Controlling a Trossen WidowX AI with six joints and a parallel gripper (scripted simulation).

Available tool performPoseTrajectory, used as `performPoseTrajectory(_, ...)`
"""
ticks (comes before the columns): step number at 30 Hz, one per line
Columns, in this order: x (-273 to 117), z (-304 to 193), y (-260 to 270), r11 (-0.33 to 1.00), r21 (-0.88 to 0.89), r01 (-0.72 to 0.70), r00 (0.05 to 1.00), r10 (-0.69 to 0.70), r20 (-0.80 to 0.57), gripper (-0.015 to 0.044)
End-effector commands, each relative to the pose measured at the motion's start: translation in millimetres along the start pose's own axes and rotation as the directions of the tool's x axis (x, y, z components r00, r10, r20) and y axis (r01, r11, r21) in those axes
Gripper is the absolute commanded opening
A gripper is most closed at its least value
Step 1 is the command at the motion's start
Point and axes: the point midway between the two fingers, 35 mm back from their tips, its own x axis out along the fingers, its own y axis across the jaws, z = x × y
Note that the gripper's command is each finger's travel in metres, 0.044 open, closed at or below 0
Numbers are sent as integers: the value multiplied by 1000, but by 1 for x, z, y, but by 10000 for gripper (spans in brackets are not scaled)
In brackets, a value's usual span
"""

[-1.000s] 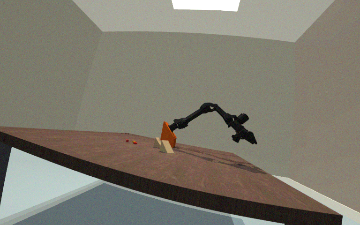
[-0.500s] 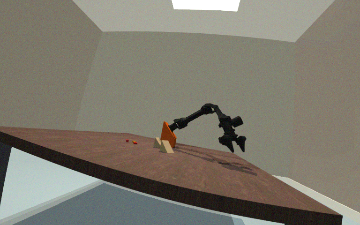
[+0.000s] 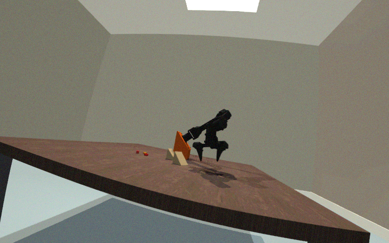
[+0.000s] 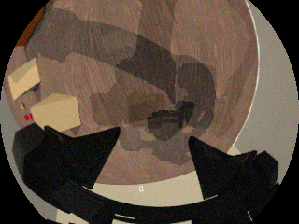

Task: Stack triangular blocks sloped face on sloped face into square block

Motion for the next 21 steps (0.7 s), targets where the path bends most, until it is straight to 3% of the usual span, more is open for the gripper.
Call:
performPoseTrajectory(1, -14, -16, 59, 948, 316, -43, 997, 21, 71, 440)
performPoseTrajectory(4, -29, -23, 111, 799, 596, -77, 991, -5, 135, 440)
performPoseTrajectory(8, -51, -22, 169, 473, 874, -112, 976, -112, 186, 440)
performPoseTrajectory(12, -74, -13, 216, 30, 986, -166, 944, -284, 168, 440)
performPoseTrajectory(14, -82, -10, 229, -123, 974, -189, 928, -348, 136, 440)
performPoseTrajectory(21, -83, -10, 230, -142, 971, -193, 925, -356, 132, 440)
